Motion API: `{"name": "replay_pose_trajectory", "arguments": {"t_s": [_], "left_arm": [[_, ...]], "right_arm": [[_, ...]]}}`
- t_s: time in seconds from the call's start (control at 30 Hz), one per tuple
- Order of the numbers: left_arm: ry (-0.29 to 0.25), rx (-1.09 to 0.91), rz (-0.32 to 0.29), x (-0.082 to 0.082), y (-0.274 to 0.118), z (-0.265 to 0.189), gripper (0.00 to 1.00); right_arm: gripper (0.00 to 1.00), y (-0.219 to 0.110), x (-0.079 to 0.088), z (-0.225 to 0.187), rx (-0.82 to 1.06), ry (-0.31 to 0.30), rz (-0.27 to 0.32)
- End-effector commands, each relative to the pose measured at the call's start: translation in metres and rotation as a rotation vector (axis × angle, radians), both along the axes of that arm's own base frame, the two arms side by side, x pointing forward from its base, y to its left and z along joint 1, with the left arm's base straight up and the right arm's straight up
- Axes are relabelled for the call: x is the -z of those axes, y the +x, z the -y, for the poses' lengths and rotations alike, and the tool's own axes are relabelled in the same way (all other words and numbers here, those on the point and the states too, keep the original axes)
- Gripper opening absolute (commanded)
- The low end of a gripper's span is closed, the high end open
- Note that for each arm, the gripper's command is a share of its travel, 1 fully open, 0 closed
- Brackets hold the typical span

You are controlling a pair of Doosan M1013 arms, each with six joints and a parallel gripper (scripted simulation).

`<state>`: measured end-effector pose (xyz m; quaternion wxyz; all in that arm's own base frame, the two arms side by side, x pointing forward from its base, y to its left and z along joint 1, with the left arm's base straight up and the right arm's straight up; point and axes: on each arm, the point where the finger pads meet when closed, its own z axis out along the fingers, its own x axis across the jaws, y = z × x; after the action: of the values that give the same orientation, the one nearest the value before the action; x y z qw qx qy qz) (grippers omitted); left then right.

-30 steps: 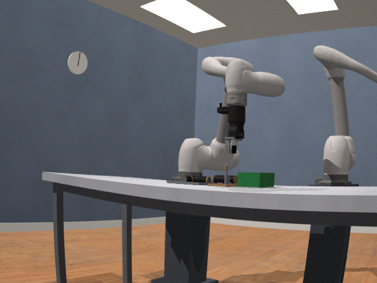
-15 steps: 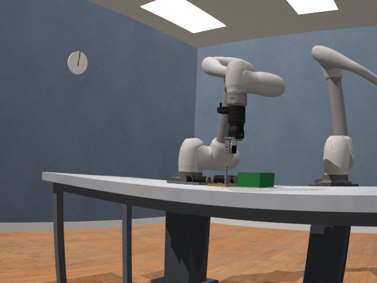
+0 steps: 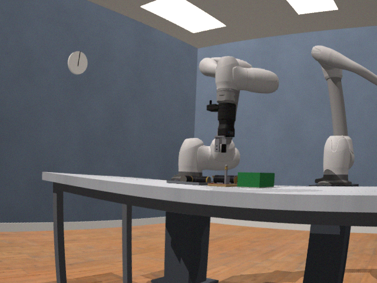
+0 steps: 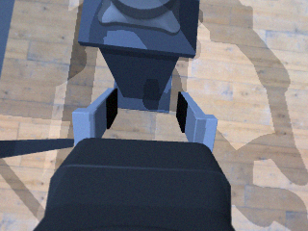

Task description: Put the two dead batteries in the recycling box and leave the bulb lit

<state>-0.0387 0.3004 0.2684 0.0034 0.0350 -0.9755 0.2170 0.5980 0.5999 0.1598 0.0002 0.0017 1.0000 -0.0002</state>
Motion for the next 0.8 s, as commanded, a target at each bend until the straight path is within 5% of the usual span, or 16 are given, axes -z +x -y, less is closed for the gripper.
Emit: {"name": "replay_pose_trajectory", "arguments": {"t_s": [0.0, 0.63, 0.77], "left_arm": [[0.001, 0.000, -0.001, -0.001, 0.000, 0.000, 1.00], [0.001, 0.000, -0.001, -0.001, 0.000, 0.000, 1.00], [0.001, 0.000, -0.001, -0.001, 0.000, 0.000, 1.00]], "right_arm": [[0.90, 0.000, -0.002, -0.001, 0.000, 0.003, 0.001], [0.90, 0.000, -0.001, -0.001, 0.000, 0.003, 0.001], [0.90, 0.000, 0.040, -0.001, 0.000, 0.003, 0.001]]}}
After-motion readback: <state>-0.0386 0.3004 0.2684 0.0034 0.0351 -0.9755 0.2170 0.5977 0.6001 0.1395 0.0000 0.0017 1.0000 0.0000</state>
